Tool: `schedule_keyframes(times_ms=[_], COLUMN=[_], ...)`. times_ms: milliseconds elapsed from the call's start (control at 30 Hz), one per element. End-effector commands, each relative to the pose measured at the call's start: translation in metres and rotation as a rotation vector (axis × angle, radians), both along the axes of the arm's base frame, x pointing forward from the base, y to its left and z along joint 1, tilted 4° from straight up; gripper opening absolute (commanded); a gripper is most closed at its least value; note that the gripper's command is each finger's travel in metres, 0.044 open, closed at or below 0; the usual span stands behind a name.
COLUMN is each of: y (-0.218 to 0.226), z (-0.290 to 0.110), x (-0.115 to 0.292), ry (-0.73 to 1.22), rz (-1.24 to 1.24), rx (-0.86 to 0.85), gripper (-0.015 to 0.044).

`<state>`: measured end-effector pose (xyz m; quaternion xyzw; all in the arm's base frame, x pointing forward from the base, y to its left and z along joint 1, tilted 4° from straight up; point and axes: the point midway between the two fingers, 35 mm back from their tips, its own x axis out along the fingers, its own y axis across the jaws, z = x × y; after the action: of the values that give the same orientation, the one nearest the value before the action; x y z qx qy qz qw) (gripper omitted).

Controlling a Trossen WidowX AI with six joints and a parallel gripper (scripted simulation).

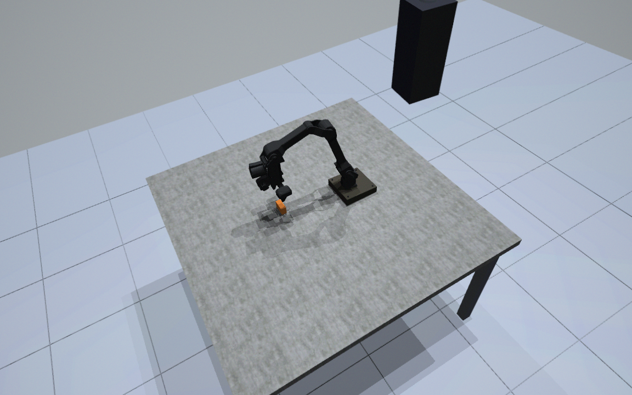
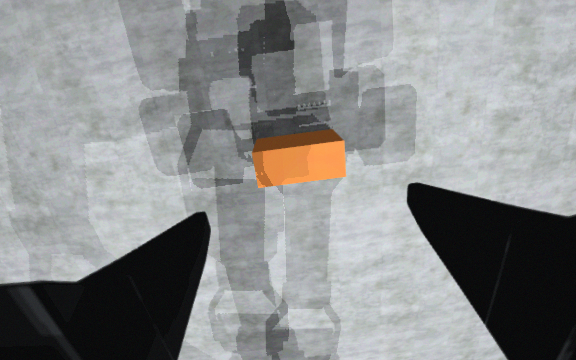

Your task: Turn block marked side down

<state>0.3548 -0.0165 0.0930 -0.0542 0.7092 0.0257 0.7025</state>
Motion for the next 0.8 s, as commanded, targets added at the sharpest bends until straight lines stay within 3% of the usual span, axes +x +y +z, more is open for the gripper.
schedule_keyframes(times_ms=[0, 767], y=[-0.002, -0.004], z=[-0.024, -0.064], x=[-0.001, -0.002], ry=[0.015, 0.015], rz=[-0.004, -0.004], rx=[-0.006, -0.006], gripper=[0.044, 0.044])
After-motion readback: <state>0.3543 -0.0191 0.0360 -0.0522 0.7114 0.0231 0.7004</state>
